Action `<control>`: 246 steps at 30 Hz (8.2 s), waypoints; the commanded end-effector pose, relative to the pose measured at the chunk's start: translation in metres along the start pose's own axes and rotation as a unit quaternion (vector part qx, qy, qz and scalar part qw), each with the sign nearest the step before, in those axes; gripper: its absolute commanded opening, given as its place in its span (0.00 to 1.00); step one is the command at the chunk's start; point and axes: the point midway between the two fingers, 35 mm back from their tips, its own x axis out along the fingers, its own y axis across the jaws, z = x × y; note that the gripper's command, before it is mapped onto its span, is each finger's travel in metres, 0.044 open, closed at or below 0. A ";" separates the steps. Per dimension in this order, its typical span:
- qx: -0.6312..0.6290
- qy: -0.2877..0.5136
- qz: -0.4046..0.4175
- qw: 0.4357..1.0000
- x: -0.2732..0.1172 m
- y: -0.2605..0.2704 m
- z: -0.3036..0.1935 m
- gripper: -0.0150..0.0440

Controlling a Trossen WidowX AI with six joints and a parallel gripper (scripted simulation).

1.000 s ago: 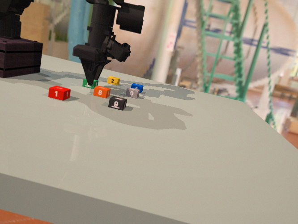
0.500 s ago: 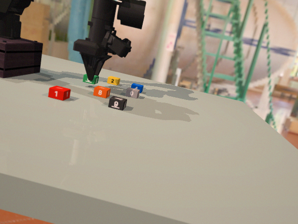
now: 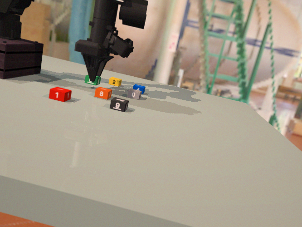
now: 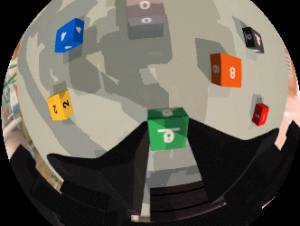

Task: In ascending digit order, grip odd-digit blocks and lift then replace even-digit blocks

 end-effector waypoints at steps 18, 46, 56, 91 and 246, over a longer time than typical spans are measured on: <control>-0.002 0.001 0.000 1.000 0.013 0.000 0.000 0.46; -0.003 0.000 0.000 1.000 -0.094 0.000 0.002 0.67; -0.002 0.001 0.000 1.000 -0.104 0.000 0.000 0.46; -0.002 0.000 -0.002 1.000 -0.009 -0.061 0.048 0.93; -0.002 -0.001 -0.003 1.000 -0.106 -0.066 0.054 0.46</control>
